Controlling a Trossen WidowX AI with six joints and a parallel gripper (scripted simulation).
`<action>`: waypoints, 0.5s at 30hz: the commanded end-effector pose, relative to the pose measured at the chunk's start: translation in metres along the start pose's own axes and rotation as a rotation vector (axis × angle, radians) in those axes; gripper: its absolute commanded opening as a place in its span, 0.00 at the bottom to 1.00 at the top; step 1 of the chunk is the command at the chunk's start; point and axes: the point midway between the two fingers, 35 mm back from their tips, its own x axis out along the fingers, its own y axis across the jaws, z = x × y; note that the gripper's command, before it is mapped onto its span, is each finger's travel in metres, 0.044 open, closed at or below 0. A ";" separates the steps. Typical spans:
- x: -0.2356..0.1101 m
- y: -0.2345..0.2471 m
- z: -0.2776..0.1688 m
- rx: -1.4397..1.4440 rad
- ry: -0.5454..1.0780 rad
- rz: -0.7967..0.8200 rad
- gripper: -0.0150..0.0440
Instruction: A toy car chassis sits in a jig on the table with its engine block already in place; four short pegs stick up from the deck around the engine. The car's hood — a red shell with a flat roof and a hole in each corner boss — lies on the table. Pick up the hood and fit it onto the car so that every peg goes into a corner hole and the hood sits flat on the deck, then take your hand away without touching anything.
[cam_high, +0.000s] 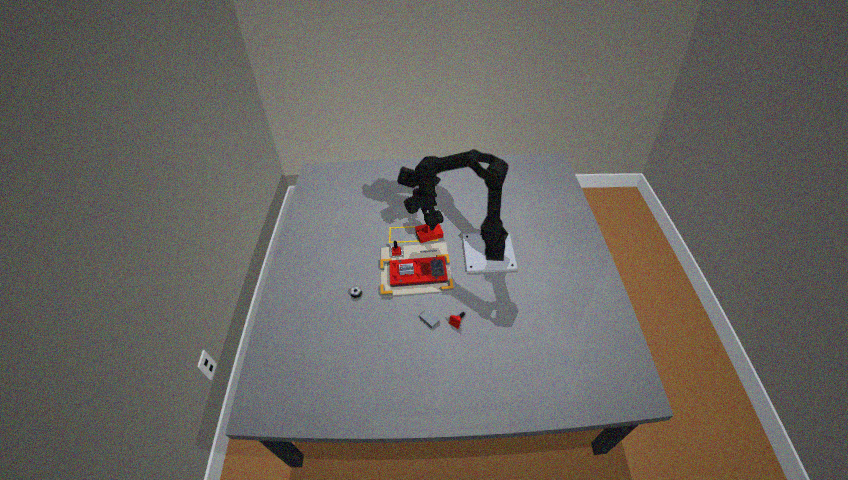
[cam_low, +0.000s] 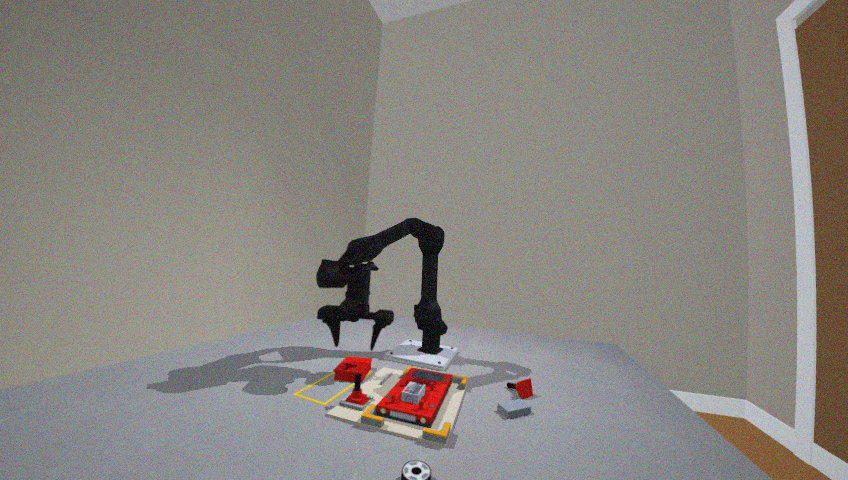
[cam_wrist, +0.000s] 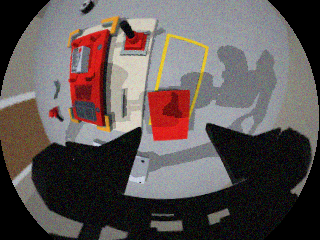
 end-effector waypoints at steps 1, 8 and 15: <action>0.005 0.001 0.000 -0.007 0.002 0.008 1.00; 0.011 0.002 -0.001 -0.007 0.003 0.008 1.00; 0.018 0.002 -0.001 -0.007 0.003 0.008 1.00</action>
